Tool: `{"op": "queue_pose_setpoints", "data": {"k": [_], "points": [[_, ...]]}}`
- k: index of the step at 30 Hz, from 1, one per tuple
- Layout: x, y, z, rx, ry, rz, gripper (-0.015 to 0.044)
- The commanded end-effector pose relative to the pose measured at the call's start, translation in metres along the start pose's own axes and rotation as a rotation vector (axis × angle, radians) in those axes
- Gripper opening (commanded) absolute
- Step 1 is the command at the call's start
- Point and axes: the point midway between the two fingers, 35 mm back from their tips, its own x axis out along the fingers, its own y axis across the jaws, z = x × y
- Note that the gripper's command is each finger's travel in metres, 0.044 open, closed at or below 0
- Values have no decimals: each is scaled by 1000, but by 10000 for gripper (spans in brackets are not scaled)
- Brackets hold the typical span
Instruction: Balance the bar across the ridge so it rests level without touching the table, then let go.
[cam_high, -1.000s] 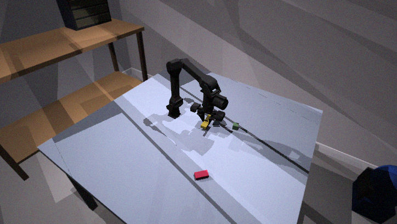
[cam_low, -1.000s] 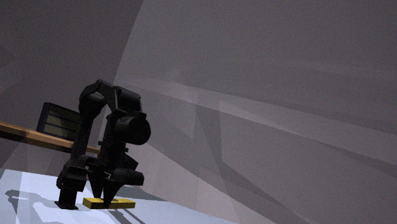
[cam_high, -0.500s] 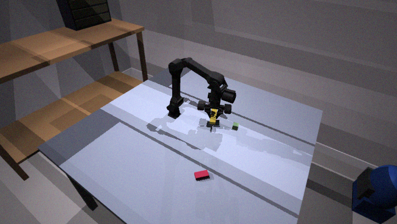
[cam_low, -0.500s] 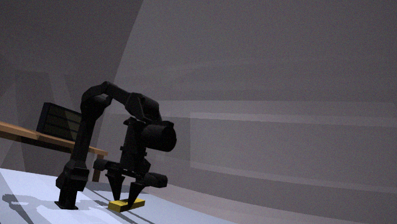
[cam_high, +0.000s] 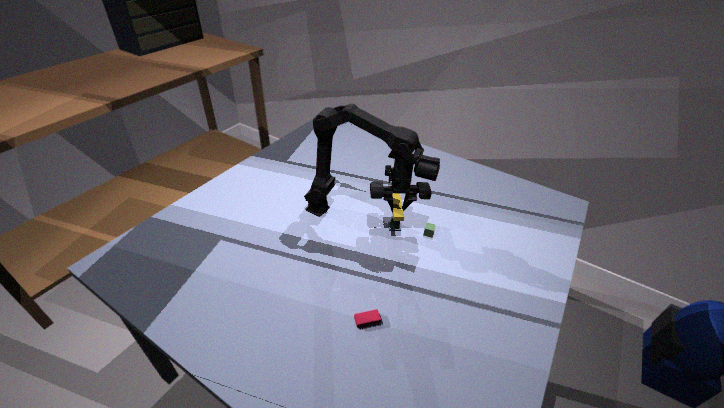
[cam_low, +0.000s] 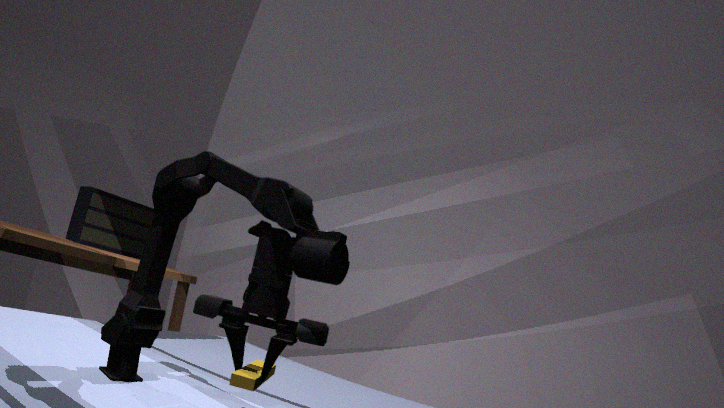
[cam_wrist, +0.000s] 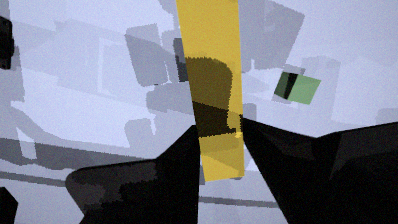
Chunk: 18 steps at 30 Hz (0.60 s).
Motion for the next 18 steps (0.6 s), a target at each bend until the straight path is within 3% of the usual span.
{"op": "queue_pose_setpoints", "data": {"k": [1, 18], "points": [[5, -3, 1, -9, -5, 0, 0], [33, -4, 1, -10, -5, 0, 0]]}}
